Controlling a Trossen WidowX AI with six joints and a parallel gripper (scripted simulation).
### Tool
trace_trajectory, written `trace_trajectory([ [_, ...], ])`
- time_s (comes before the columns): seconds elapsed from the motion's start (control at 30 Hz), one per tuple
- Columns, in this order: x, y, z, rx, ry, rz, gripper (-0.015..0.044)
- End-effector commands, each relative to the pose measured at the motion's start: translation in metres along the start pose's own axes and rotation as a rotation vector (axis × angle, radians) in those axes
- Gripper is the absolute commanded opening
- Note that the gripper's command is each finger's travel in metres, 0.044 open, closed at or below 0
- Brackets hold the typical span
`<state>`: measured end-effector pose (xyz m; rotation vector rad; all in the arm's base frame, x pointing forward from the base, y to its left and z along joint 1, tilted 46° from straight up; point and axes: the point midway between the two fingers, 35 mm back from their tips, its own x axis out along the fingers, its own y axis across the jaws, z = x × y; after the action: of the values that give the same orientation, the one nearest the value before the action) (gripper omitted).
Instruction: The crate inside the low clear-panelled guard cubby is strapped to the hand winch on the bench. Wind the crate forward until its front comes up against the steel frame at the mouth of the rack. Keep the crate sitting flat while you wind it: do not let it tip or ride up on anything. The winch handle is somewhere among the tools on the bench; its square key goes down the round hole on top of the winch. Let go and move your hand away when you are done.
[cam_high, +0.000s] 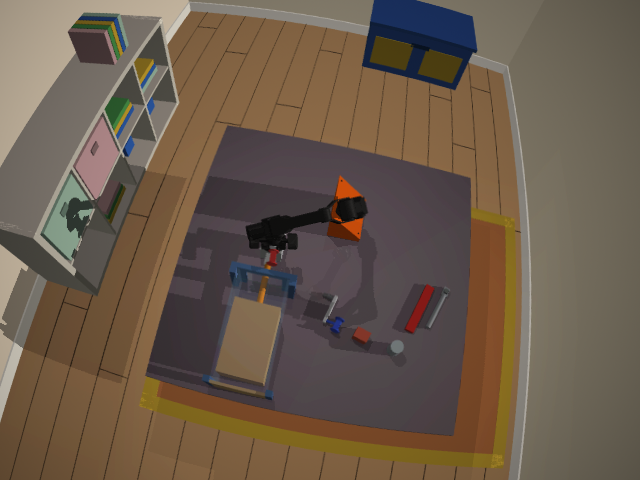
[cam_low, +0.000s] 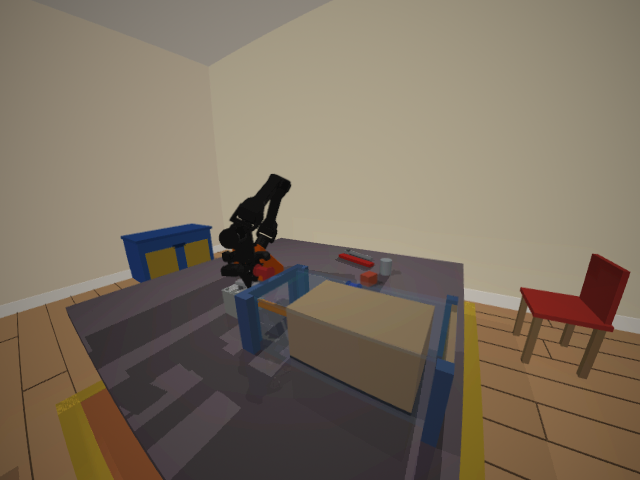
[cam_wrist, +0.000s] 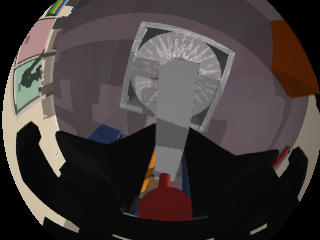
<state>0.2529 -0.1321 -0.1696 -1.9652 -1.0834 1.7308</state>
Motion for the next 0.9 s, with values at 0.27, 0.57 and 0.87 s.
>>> trace_trajectory([
  [0.27, 0.001, 0.007, 0.001, 0.147, -0.003, 0.011, 0.0000],
  [0.57, 0.001, 0.010, 0.002, 0.230, -0.005, 0.018, 0.0000],
  [0.87, 0.002, 0.014, 0.003, 0.308, -0.006, 0.024, 0.0000],
])
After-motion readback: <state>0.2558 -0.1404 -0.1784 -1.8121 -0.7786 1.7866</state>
